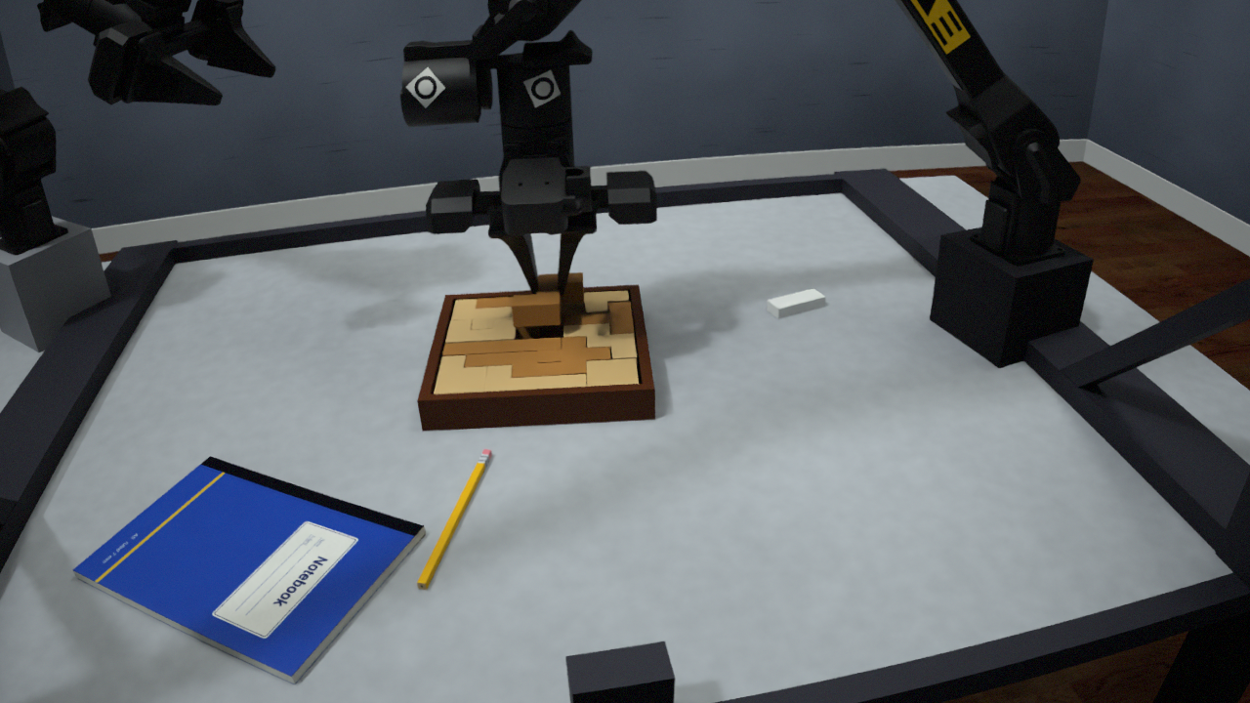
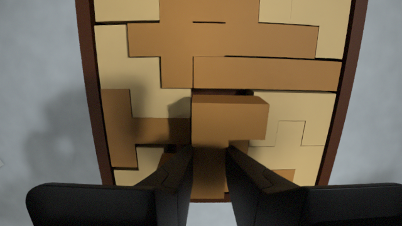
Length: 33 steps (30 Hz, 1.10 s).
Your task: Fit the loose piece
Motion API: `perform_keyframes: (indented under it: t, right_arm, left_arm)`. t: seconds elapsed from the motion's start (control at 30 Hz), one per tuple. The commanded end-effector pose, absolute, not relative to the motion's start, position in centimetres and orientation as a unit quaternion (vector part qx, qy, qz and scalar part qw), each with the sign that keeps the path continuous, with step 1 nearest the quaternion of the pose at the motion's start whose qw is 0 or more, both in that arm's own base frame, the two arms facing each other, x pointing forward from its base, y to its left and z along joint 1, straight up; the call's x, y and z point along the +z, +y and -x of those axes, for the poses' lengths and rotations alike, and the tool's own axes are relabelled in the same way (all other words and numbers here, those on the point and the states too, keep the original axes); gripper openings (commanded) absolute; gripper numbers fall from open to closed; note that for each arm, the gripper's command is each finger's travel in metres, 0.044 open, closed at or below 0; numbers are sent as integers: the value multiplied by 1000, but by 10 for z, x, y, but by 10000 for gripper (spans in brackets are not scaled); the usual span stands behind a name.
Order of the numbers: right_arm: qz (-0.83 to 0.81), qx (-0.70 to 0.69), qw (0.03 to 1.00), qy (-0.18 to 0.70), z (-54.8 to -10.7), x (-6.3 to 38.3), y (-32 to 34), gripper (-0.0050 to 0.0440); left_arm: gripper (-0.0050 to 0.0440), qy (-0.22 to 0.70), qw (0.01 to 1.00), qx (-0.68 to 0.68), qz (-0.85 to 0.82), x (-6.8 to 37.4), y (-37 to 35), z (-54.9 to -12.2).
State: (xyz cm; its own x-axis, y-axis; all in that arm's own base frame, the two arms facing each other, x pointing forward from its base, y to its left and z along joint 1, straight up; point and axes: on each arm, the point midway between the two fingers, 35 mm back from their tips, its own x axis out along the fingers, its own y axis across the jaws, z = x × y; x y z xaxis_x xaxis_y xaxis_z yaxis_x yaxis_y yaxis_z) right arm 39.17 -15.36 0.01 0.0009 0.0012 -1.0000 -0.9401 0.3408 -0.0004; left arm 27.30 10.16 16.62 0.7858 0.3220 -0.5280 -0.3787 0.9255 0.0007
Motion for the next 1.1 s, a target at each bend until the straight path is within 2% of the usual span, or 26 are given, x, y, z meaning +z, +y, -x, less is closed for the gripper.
perform_keyframes:
  t: [0.0,0.53,0.87,1.07]
  right_arm:
    - [409,405,580,576,-392,-1,-154,-50]
    - [413,413,576,572,-392,-31,-155,-50]
    - [403,408,579,579,-391,-30,-155,-50]
    - [412,401,584,573,-399,-14,-156,-50]
  left_arm:
    - [440,261,946,185,52,173,102,-274]
    - [440,261,946,185,52,173,102,-274]
    - [440,261,946,185,52,173,102,-274]
    - [440,261,946,185,52,173,102,-274]
